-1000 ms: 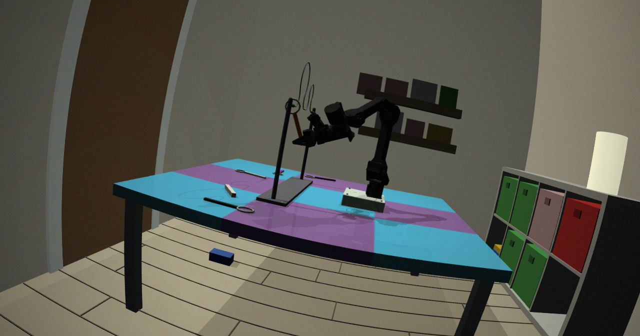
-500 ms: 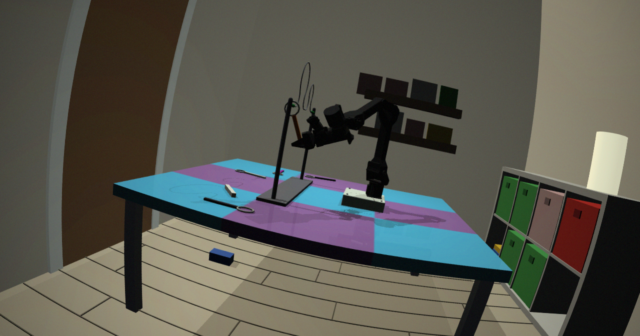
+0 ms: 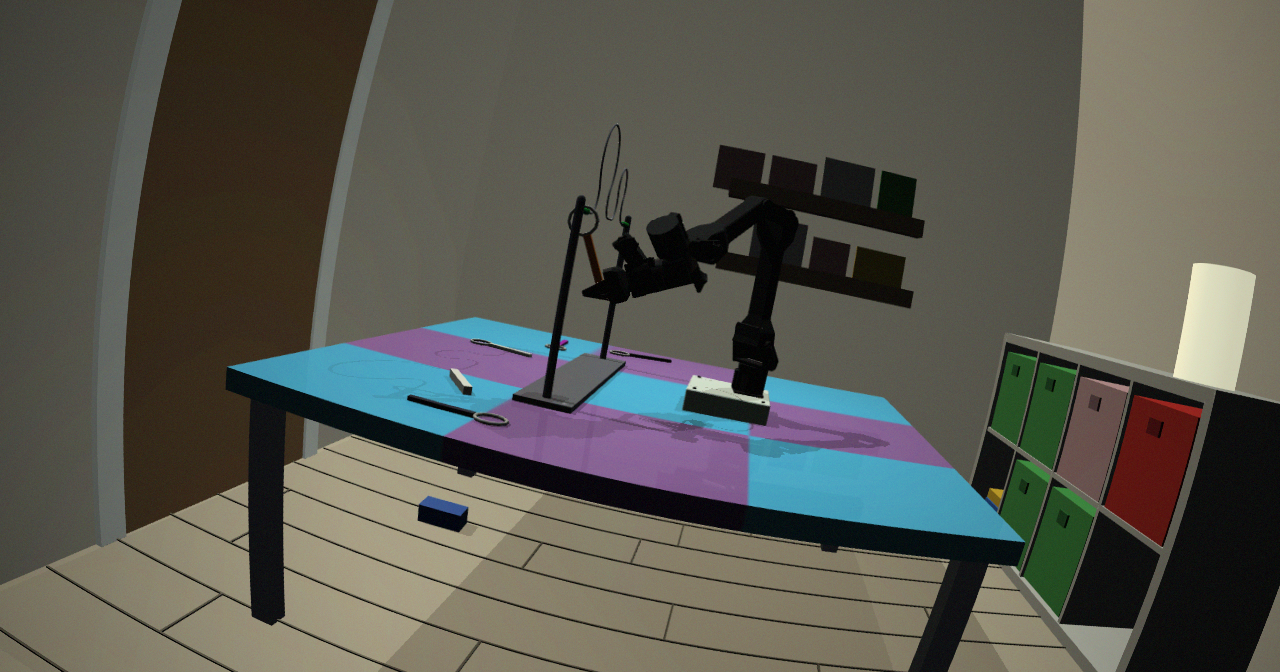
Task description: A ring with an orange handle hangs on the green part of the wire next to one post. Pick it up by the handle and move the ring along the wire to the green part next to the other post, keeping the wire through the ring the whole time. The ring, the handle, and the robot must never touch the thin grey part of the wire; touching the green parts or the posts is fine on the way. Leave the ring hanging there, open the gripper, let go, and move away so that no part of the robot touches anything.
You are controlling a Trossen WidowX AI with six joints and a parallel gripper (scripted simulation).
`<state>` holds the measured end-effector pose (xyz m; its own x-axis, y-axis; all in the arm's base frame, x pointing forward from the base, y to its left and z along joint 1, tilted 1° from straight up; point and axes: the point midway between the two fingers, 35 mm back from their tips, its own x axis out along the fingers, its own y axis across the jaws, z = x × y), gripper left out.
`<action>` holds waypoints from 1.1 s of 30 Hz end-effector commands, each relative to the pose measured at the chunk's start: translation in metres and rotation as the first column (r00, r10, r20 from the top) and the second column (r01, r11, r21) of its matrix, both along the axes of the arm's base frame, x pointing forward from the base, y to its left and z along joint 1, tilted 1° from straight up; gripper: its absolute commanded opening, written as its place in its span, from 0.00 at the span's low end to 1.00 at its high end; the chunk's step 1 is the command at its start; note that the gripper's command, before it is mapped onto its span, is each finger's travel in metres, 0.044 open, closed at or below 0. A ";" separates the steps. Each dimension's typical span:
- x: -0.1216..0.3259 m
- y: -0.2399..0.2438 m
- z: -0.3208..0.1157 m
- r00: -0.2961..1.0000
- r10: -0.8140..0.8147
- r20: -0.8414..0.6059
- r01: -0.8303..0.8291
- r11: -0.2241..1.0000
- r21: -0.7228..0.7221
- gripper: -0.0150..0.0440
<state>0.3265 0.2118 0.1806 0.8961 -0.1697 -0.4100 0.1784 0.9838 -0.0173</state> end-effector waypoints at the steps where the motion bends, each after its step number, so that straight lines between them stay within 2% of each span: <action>1: 0.000 -0.001 0.000 1.000 -0.005 0.002 0.005 1.000 0.002 0.00; 5: 0.000 -0.001 0.000 1.000 -0.005 0.002 0.005 1.000 0.002 0.00; 17: -0.002 0.001 0.001 1.000 -0.001 -0.001 0.001 1.000 0.000 0.53; 27: -0.042 0.008 0.018 1.000 -0.005 -0.002 0.005 1.000 0.003 0.53; 33: -0.045 0.008 0.019 1.000 -0.005 -0.001 0.005 1.000 0.003 0.53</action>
